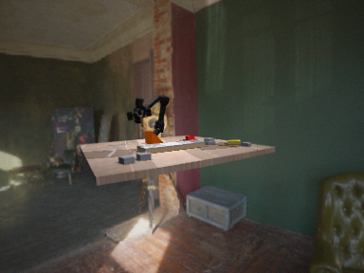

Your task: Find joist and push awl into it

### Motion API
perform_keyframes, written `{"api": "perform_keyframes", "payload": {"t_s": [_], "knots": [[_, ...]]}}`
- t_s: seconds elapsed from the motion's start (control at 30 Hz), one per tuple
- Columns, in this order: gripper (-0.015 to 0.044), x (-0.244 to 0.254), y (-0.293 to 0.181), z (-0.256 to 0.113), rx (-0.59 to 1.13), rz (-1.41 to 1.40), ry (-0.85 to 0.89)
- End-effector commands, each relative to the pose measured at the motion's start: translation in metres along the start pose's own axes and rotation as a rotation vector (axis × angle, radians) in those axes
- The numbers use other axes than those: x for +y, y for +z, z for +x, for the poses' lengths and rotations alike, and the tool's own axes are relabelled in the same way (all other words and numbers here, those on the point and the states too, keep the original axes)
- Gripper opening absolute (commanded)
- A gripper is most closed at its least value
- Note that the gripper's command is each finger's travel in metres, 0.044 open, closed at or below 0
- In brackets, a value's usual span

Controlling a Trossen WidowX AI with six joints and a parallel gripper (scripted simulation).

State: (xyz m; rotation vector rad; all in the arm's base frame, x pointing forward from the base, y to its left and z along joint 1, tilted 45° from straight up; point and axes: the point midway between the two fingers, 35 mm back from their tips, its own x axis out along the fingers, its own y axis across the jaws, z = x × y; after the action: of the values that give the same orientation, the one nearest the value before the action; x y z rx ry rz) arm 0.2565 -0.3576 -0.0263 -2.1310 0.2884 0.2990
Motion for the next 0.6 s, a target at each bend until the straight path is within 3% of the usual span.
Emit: {"api": "perform_keyframes", "payload": {"t_s": [0.0, 0.57], "knots": [[0.0000, -0.018, 0.000, 0.018, -0.022, 0.027, 0.060], [0.0000, -0.094, 0.018, 0.069, -0.063, 0.071, 0.273]]}}
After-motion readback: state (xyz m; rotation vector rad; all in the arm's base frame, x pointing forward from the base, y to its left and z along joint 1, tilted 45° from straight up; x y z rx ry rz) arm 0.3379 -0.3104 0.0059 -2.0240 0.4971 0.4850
